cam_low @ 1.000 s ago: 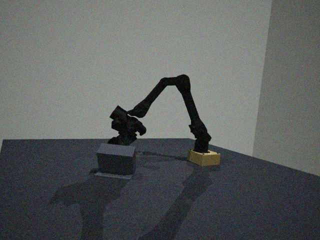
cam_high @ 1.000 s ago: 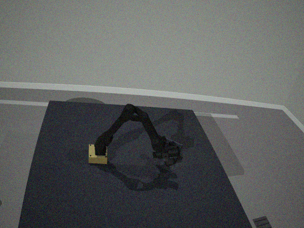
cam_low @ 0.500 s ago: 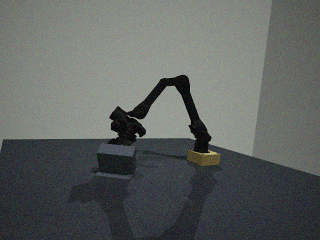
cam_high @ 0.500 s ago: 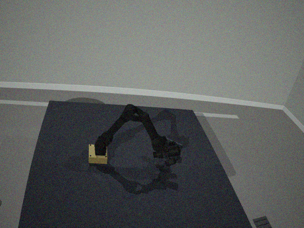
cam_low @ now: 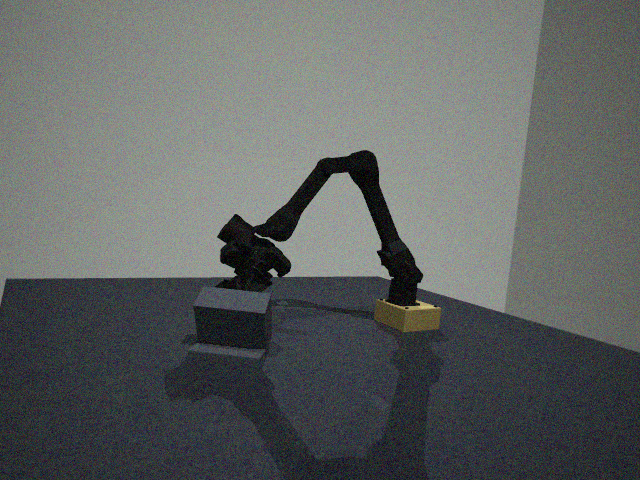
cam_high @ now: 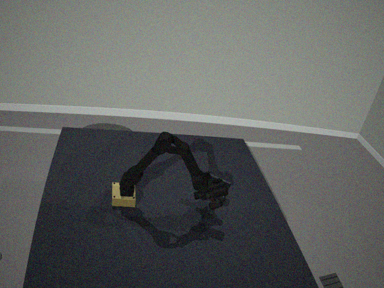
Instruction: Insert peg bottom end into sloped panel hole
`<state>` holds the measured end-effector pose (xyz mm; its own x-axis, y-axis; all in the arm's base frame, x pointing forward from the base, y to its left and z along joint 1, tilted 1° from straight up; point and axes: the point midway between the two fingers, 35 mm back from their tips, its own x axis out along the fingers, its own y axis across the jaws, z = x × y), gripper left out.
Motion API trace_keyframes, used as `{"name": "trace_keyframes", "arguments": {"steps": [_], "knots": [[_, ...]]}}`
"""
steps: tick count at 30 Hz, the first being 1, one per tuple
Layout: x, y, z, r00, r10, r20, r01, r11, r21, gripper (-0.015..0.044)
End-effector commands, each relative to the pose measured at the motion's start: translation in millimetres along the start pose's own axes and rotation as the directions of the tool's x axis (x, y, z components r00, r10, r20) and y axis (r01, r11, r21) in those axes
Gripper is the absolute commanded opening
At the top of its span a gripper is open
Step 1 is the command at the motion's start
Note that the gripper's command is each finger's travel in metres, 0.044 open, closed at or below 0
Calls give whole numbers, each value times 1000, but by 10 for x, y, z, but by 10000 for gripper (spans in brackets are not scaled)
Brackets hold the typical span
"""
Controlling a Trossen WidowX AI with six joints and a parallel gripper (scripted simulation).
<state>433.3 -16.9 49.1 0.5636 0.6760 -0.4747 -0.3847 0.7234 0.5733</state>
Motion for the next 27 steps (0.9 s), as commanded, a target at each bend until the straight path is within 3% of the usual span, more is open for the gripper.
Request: {"name": "trace_keyframes", "arguments": {"steps": [1, 15, 27], "knots": [[22, -7, -1, 1000, -4, 0, 4, 1000, 4, 0], [26, 0, -4, 1000, 0, -1, 0, 1000, 1, 0], [26, 0, -4, 1000, 0, -1, 0, 1000, 1, 315]]}}
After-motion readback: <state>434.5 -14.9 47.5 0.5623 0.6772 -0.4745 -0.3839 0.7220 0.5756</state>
